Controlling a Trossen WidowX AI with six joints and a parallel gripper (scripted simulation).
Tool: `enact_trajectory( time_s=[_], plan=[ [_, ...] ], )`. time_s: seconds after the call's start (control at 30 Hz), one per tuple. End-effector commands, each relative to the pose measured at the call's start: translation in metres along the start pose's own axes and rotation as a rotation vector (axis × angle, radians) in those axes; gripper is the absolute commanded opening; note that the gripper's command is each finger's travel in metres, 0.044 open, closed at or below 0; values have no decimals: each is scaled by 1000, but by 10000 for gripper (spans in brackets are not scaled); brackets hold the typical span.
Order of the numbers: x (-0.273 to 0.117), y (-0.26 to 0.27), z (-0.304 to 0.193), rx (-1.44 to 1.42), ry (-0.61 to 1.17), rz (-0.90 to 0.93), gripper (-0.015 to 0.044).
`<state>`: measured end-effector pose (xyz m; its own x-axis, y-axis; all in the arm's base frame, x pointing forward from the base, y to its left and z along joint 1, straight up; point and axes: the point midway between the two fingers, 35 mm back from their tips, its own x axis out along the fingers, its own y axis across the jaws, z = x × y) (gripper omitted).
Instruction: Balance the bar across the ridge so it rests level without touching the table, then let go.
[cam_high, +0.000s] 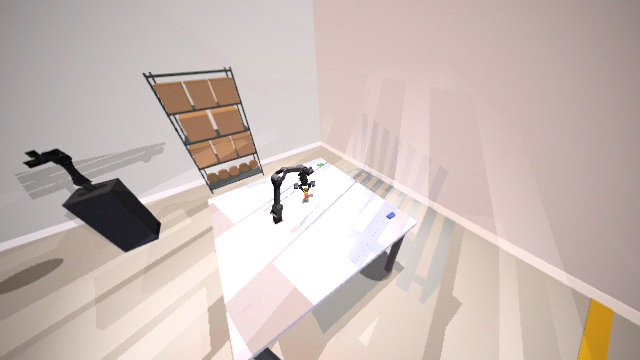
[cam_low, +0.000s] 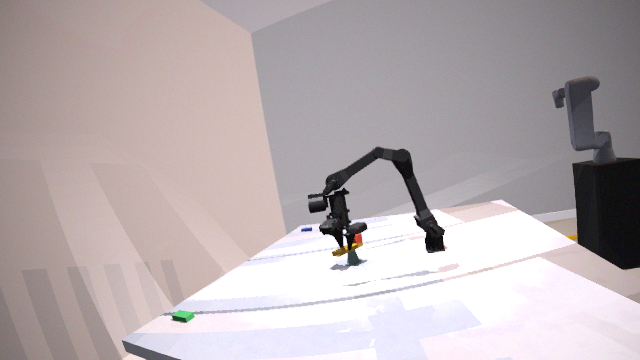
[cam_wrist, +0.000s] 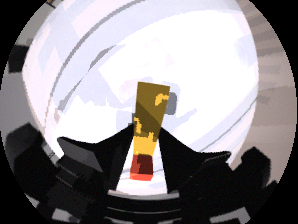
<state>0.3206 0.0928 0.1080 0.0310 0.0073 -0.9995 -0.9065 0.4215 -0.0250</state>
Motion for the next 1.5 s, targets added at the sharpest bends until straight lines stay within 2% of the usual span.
enact_trajectory(
  time_s=[0.0, 1.47],
  plan=[
    [1, 0, 0, 0, -1, 2, 0],
    [5, 0, 0, 0, -1, 2, 0]
  ],
)
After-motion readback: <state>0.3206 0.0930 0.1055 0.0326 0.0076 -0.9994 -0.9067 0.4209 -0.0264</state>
